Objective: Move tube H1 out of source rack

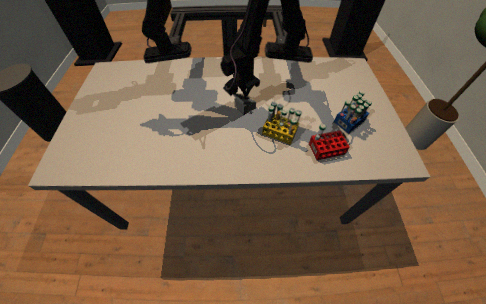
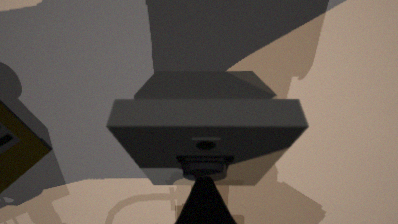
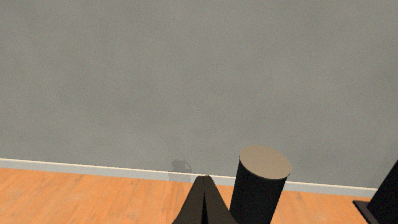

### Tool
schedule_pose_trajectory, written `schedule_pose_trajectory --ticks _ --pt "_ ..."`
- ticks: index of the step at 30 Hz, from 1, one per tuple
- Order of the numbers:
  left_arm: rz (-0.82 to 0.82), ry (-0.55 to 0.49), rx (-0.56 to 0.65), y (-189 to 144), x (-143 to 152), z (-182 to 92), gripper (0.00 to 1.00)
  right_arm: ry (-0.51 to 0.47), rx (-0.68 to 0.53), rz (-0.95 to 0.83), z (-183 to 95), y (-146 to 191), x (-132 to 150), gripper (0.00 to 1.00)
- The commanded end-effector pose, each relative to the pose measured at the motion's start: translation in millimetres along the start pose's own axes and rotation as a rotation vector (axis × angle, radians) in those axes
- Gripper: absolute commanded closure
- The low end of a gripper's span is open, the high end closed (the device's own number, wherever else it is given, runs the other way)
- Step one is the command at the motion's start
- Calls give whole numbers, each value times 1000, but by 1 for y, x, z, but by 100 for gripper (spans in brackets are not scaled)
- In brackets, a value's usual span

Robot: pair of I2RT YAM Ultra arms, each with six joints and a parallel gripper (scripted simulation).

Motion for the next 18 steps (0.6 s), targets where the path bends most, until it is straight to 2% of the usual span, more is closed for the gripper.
schedule_pose_trajectory --ticks 1,6,7,9,18 --pt "10 0 -4 1 6 6 100 -27 25 11 -11 -6 -17 100" --pt "3 -21 -2 2 -1 5 100 -27 25 11 -11 -6 -17 100" --pt "6 -57 2 0 -8 -1 100 -27 25 11 -11 -6 -17 100" --pt "8 -30 -1 0 -5 6 100 -27 25 11 -11 -6 -17 100" --pt "6 -25 -2 1 -3 13 100 -27 25 11 -11 -6 -17 100"
Point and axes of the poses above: on each arm, the point where the finger pads meet when closed, its own z axis out along the fingers, its own y axis across the jaws, x = y × z, the point moved 10 cm from there along -z, back along the fingers, and after that the axes turned 4 degrees about -z, right-handed, at the moved point
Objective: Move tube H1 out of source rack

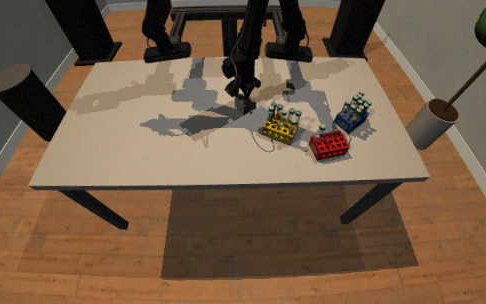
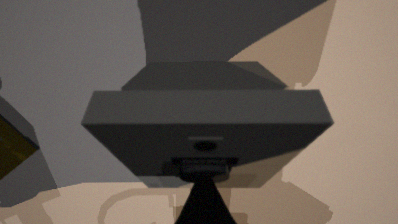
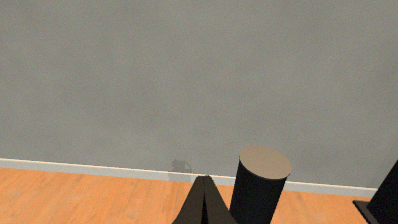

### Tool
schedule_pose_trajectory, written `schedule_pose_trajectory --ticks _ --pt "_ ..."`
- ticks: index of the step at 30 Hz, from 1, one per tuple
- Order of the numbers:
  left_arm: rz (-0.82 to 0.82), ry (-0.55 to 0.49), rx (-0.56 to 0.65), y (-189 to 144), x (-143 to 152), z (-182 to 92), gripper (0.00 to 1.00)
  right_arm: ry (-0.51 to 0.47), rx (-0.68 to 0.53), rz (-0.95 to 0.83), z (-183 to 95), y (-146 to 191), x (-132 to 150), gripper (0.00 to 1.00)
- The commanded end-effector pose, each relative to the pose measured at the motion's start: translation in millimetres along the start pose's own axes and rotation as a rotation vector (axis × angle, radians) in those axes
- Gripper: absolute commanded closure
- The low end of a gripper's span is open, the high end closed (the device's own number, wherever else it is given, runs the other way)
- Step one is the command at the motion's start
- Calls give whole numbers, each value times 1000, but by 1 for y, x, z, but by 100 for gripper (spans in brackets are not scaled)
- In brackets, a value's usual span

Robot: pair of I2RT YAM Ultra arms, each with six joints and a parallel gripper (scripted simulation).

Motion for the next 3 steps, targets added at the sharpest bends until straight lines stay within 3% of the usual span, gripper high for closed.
schedule_pose_trajectory --ticks 1,3 --pt "1 -51 -2 1 -11 2 100 -27 25 11 -11 -6 -17 100" --pt "-3 -63 -1 1 -16 2 100 -27 25 11 -11 -6 -17 100"
Point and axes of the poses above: on each arm, the point where the finger pads meet when closed, its own z axis out along the fingers, its own y axis across the jaws, x = y × z, the point moved 10 cm from there along -z, back along the fingers, and after that the axes turned 4 degrees about -z, right-handed, at the moved point
